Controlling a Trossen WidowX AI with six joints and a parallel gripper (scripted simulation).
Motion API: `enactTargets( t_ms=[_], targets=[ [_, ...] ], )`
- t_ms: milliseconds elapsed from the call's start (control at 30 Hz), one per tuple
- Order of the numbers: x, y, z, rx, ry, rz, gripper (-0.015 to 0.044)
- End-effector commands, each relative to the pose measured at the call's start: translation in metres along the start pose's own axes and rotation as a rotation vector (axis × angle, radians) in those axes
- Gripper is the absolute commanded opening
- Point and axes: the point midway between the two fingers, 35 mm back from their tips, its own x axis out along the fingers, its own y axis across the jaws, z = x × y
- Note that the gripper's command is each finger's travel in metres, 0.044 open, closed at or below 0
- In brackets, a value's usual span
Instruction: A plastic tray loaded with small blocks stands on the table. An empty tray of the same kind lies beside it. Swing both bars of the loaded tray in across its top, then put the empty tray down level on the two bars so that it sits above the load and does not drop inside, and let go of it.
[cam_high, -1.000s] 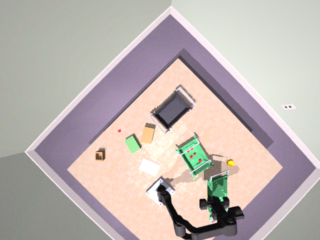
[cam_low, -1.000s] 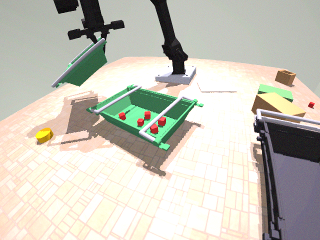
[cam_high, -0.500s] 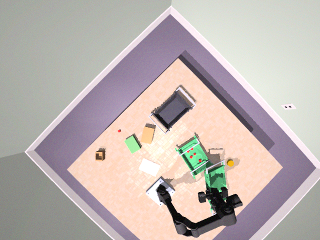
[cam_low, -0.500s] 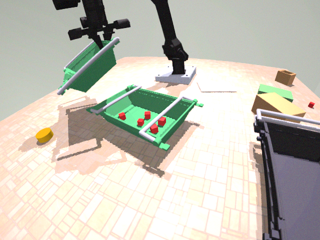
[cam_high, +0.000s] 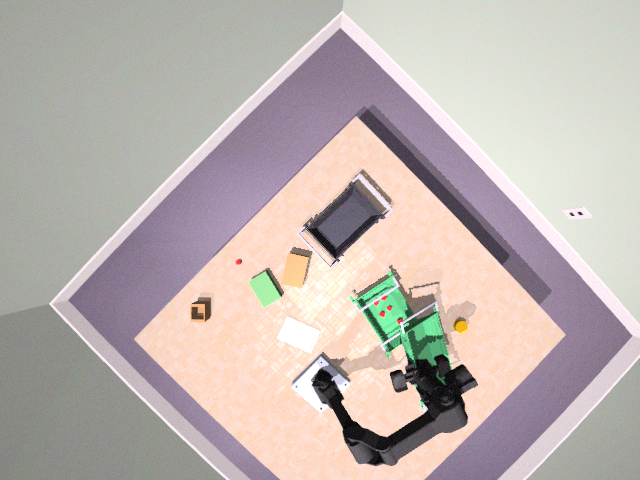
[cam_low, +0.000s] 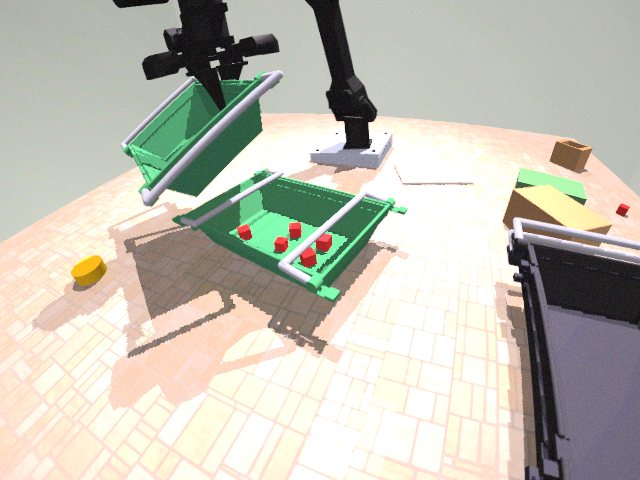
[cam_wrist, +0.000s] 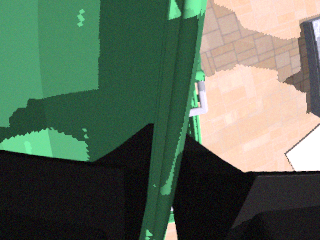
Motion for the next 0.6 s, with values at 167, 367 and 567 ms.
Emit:
enactTargets(
  t_ms=[167, 367, 567],
  targets=[
    [-0.007, -0.005, -0.033, -0.075, -0.001, 0.028, 0.0000],
    [-0.007, -0.012, -0.054, -0.127, -0.001, 0.029, 0.0000],
    [-0.007, -0.020, -0.076, -0.179, -0.002, 0.030, 0.0000]
  ],
)
